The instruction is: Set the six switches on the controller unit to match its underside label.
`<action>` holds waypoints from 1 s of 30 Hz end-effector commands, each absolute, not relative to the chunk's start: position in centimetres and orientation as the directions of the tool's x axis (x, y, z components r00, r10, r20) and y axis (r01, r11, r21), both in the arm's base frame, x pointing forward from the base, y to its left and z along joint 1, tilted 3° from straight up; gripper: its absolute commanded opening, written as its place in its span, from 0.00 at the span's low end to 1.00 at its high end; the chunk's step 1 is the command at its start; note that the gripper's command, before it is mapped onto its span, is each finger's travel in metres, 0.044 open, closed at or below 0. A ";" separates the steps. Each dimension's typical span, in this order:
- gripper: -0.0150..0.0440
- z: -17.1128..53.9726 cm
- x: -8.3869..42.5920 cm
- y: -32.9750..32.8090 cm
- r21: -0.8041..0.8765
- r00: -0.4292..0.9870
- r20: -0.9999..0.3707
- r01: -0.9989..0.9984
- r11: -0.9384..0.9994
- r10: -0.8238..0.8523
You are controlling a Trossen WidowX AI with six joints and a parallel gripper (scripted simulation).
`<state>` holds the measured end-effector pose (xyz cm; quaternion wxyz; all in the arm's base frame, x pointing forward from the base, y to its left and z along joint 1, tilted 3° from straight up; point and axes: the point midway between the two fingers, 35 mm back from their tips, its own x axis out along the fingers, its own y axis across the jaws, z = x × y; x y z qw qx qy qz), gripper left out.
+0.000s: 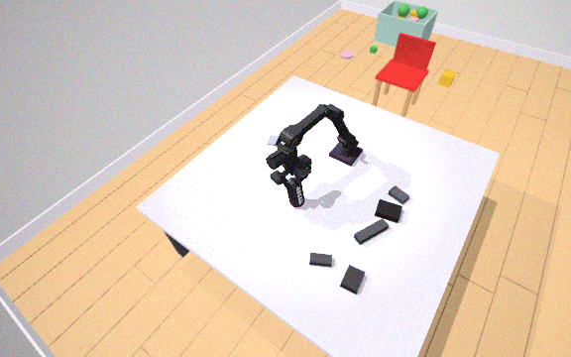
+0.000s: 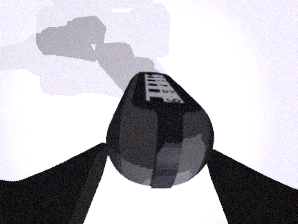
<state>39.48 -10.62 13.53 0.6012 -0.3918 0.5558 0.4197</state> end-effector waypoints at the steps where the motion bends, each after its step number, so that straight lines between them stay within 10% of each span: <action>1: 0.83 12.8 39.2 -10.9 0.011 0.009 -0.998 -0.942 0.335 0.059; 30: 0.83 12.2 38.5 -12.9 0.011 -0.013 -1.000 -0.942 0.335 -0.003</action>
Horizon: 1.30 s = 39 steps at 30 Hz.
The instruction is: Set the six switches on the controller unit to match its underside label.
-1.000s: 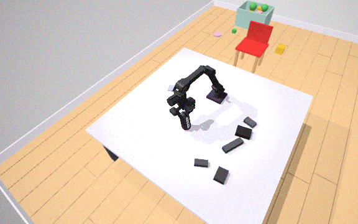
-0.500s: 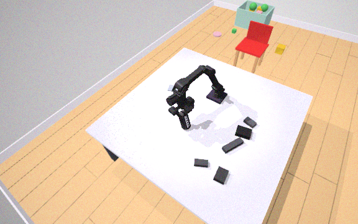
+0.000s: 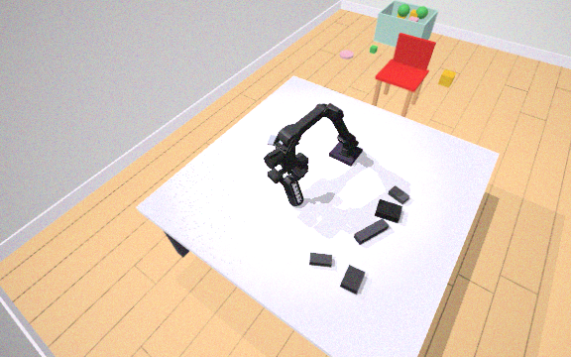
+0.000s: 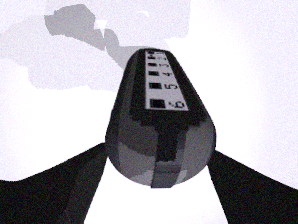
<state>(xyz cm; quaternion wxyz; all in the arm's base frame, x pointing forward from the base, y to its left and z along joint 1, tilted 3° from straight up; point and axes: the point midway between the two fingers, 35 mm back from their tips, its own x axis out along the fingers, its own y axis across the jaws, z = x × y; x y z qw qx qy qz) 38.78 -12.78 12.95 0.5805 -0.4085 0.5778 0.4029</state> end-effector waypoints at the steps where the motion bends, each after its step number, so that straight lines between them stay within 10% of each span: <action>1: 0.83 12.2 38.5 -12.9 0.011 -0.013 -1.000 -0.942 0.335 -0.003; 39: 0.83 10.7 37.6 -15.5 0.011 -0.014 -1.000 -0.942 0.335 -0.005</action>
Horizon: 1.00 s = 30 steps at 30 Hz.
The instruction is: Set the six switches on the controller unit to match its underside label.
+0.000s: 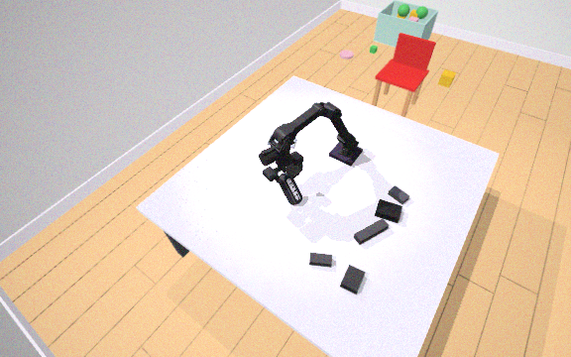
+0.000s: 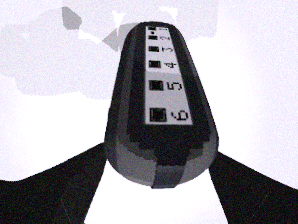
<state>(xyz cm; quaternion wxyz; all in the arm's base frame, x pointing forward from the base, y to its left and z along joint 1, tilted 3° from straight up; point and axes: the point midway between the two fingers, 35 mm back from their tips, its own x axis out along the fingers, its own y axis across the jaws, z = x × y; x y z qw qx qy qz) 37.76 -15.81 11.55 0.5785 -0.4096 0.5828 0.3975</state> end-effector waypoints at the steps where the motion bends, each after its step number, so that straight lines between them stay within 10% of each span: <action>1: 0.83 10.7 37.6 -15.5 0.011 -0.014 -1.000 -0.942 0.335 -0.005; 30: 0.83 9.2 37.0 -17.2 0.011 -0.014 -1.000 -0.942 0.335 -0.007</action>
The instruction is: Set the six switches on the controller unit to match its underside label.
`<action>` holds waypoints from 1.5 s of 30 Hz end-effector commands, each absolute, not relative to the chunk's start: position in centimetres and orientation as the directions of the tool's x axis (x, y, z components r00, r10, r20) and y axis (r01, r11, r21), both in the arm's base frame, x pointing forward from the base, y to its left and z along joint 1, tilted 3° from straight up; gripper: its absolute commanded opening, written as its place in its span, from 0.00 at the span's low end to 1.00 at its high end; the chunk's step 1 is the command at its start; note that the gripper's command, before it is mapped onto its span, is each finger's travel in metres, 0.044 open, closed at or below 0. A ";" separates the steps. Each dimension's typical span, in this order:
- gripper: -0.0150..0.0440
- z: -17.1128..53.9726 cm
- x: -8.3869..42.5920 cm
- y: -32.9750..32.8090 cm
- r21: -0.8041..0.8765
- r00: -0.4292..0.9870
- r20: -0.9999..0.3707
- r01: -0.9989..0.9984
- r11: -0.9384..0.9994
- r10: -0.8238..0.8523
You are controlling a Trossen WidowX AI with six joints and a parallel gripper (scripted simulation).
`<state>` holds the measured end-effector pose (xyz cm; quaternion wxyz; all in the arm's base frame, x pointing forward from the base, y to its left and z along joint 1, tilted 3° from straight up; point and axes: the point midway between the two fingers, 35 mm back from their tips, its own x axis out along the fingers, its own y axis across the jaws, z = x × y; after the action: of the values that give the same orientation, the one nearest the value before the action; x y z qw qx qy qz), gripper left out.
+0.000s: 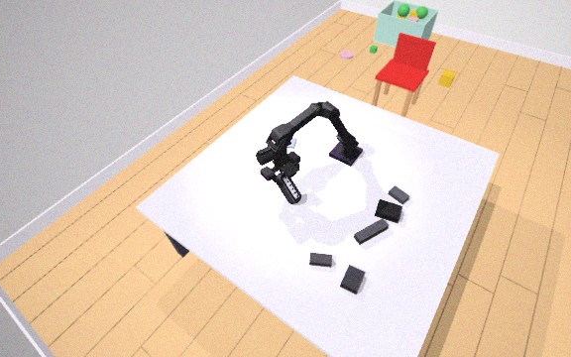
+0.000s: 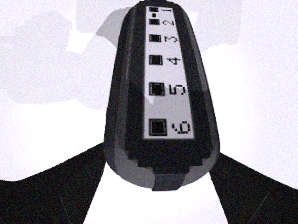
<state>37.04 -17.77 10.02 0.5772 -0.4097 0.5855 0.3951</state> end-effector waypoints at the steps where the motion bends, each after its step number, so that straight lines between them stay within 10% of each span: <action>1: 0.83 9.2 36.9 -17.3 0.011 -0.014 -1.000 -0.942 0.335 -0.007; 45: 0.83 6.4 36.2 -19.3 0.011 -0.015 -1.000 -0.942 0.336 -0.009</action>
<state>36.25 -19.77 6.88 0.5742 -0.4082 0.5881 0.3973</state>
